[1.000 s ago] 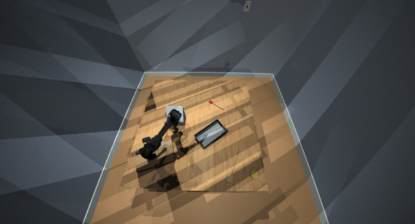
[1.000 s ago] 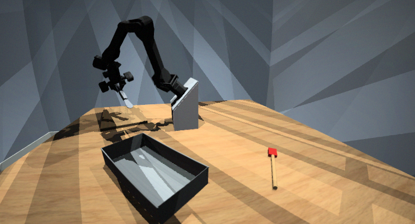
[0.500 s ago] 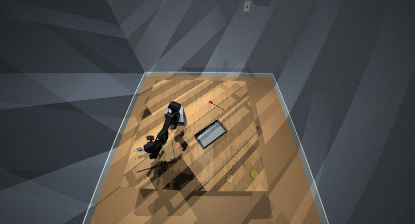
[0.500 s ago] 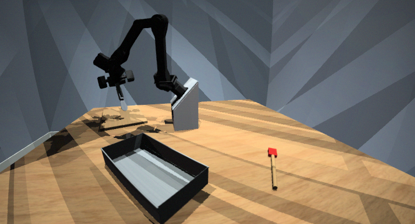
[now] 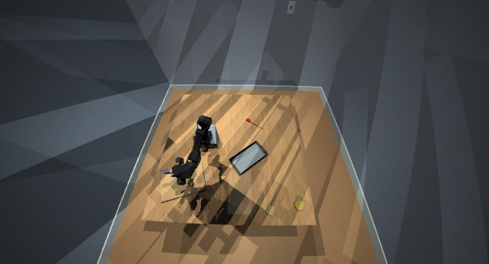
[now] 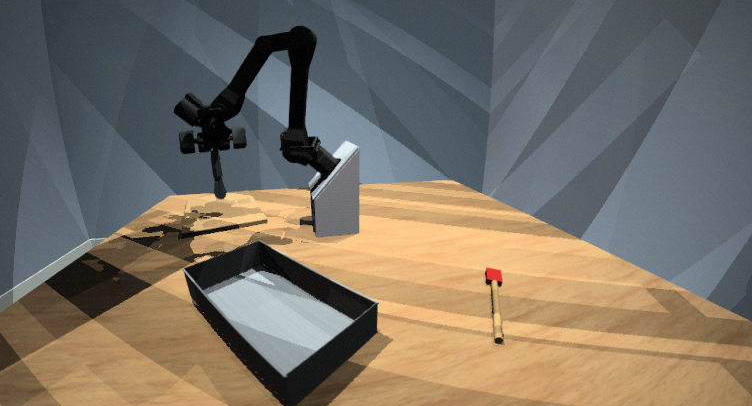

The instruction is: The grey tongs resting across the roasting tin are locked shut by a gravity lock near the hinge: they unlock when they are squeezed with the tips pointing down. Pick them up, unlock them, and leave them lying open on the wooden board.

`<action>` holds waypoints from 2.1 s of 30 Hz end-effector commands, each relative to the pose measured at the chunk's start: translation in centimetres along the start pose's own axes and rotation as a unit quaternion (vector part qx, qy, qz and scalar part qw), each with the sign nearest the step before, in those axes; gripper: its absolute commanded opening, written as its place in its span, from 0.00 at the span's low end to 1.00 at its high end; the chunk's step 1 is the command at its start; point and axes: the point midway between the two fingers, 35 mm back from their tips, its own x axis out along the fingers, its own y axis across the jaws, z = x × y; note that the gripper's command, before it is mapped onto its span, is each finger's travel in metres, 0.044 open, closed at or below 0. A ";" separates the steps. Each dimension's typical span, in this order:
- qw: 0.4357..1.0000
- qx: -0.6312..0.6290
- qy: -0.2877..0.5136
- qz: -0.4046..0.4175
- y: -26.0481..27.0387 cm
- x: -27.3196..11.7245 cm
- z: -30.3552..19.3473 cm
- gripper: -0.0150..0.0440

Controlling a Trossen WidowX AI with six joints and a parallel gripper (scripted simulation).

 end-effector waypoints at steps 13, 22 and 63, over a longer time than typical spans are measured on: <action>1.000 0.005 -0.004 -0.002 -0.1 0.0 0.1 0.00; 1.000 0.005 -0.004 -0.002 -0.1 0.0 0.1 0.00; 0.921 -0.155 0.357 -0.032 -0.3 4.5 -3.9 0.00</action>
